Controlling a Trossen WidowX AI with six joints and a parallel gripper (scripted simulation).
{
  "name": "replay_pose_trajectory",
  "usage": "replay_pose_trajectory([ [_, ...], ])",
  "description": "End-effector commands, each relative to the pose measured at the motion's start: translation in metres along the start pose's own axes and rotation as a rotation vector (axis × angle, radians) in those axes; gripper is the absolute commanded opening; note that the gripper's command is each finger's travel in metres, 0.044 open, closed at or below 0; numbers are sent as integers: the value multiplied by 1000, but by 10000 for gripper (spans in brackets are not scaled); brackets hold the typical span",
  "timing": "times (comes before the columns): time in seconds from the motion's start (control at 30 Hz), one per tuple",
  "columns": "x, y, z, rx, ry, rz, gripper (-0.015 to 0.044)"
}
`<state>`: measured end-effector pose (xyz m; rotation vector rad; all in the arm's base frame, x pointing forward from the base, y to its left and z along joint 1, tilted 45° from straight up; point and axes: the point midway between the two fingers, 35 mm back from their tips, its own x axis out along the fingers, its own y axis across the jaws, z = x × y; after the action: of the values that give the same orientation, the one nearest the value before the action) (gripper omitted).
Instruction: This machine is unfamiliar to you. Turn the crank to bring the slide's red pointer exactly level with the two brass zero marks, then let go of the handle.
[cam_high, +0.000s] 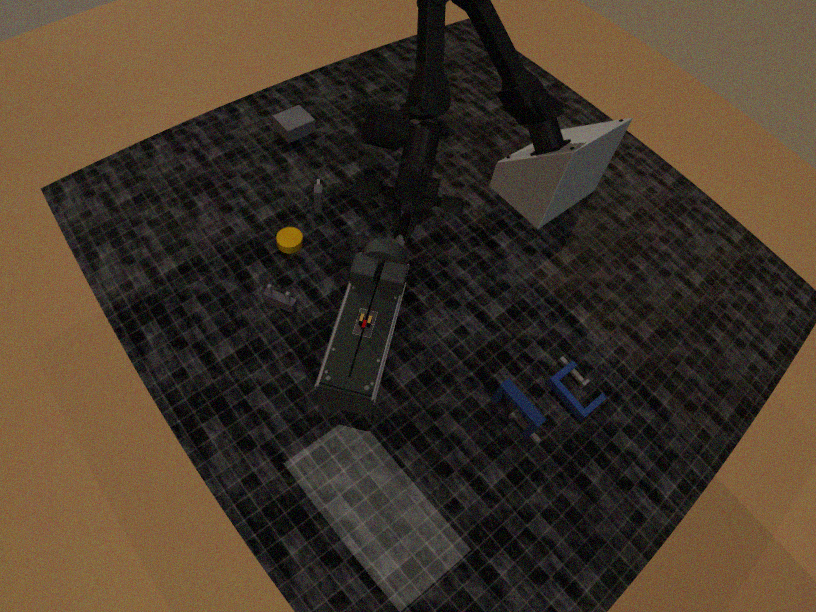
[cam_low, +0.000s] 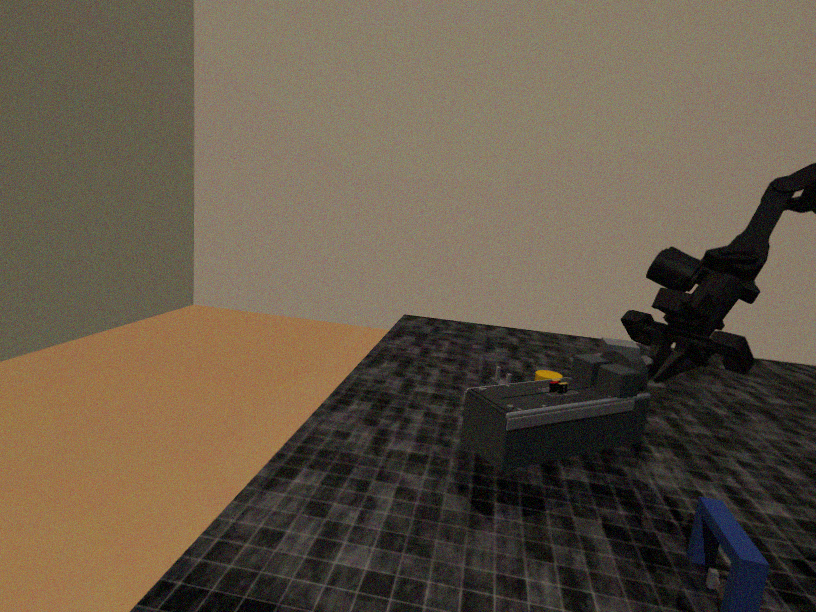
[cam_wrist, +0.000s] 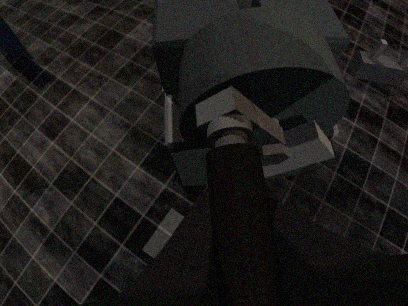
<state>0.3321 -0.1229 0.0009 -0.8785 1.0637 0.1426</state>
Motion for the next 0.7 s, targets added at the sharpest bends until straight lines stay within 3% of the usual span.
replay_pose_trajectory([
  [0.0, -5, -7, 4, 4, -11, -17, 0],
  [0.67, -6, -13, 5, 4, -11, -17, 0],
])
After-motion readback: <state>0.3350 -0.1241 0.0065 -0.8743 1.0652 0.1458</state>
